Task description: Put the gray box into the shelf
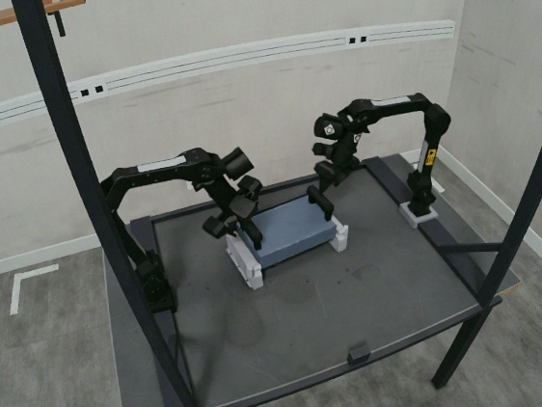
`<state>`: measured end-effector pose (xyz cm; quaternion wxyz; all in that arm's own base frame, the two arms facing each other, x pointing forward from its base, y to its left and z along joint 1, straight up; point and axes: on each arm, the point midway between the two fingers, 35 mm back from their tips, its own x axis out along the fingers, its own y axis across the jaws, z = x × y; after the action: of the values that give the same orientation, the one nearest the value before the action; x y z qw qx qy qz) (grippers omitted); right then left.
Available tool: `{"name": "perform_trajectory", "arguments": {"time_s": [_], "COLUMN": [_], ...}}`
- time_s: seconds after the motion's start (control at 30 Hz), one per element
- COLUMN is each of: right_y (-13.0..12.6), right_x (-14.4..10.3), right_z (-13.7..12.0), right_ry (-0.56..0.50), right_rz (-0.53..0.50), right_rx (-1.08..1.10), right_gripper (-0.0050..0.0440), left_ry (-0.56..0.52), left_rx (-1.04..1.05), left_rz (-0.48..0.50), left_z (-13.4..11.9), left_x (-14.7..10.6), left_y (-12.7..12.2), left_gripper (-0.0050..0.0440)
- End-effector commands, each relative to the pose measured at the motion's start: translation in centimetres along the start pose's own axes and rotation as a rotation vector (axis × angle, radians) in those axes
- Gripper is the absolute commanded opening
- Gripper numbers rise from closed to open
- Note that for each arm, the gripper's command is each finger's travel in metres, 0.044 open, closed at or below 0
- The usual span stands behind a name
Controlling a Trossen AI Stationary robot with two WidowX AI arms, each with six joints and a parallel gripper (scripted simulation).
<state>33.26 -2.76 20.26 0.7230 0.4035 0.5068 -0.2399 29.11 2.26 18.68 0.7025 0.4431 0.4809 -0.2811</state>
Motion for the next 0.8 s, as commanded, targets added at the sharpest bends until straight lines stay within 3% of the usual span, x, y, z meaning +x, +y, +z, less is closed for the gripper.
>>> {"name": "perform_trajectory", "arguments": {"time_s": [0.0,0.5,0.77], "right_y": [1.2,2.4,2.7], "right_x": [-2.2,-3.6,-3.7], "right_z": [-0.8,-4.0,-4.6], "right_ry": [-0.031,-0.024,-0.019], "right_rz": [0.029,-0.007,-0.018], "right_rx": [-0.235,-0.888,-1.038], "right_gripper": [0.044,0.044,0.044], "left_ry": [-0.005,-0.02,-0.025], "left_rx": [-0.153,-0.659,-0.867], "left_rz": [0.015,-0.039,-0.06], "left_z": [1.2,4.5,5.7], "left_x": [-1.3,-2.8,-3.4], "left_y": [0.3,-0.9,-1.3], "left_gripper": [0.044,0.044,0.044]}}
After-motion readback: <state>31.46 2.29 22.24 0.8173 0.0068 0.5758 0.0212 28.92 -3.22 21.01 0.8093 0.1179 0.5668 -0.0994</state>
